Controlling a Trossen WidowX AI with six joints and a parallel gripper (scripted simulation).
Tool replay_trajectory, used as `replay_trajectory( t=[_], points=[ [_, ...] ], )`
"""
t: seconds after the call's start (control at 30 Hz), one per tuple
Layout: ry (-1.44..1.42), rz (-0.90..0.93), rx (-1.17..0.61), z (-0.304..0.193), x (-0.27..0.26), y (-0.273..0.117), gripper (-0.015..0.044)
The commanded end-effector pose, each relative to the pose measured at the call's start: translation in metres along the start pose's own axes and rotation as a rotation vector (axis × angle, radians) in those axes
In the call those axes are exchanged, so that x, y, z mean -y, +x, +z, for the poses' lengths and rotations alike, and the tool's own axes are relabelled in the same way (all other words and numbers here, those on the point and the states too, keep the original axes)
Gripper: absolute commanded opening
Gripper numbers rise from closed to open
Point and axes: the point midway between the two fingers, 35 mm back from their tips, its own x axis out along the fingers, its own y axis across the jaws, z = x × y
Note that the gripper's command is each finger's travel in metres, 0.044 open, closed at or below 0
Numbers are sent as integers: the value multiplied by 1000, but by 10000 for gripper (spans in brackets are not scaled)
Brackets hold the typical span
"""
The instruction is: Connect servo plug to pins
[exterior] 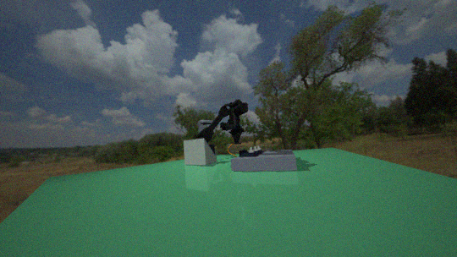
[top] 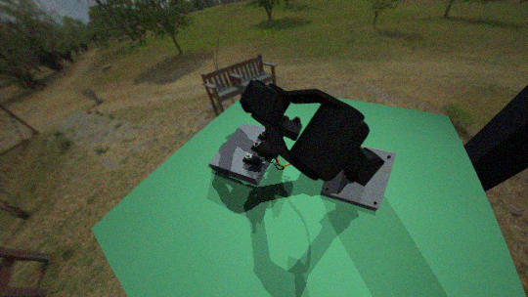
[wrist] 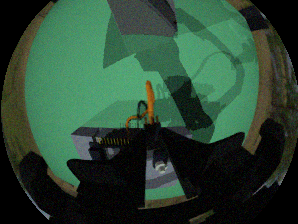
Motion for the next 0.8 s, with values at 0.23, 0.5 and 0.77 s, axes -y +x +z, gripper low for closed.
replay_trajectory(
  t=[0.23,0.5,0.77],
  points=[
    [111,0,-3,30,-4,9,0],
    [113,-2,-3,31,-4,43,0],
    [112,-2,-4,18,-5,42,0]
  ],
)
